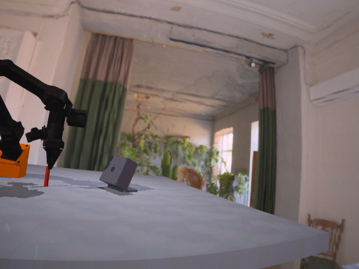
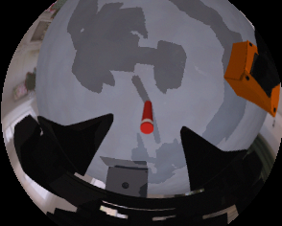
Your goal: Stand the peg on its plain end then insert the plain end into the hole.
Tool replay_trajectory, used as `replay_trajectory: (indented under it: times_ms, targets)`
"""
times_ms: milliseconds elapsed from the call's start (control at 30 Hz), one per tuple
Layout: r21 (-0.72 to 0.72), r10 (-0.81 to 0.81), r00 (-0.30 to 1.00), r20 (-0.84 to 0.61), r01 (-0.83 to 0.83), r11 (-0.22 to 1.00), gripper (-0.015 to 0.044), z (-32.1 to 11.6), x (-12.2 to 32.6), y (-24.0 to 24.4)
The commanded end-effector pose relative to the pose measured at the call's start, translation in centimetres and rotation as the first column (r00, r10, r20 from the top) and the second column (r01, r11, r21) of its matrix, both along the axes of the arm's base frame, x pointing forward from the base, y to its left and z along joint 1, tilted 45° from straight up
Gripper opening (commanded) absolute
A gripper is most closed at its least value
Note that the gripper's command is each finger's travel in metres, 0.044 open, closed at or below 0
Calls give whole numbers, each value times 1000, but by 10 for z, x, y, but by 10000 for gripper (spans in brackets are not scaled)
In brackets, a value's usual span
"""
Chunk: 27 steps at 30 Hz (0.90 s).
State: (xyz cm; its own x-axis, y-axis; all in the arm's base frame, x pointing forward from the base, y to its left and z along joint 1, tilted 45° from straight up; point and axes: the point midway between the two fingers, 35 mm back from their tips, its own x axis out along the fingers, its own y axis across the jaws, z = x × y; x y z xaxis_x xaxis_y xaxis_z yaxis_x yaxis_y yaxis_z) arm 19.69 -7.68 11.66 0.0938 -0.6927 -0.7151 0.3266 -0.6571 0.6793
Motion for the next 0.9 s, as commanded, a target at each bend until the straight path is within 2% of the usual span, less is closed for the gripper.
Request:
replay_trajectory:
  times_ms: [0, 467, 867]
  targets:
    - [-5, 2, 1000, -2, -2, 1000, 440, -5, 0, -5]
    - [-12, 1, 1000, -1, -1, 1000, 440, -17, 0, -21]
    - [-7, -1, 1000, 1, 1, 1000, 125, -16, 0, -18]
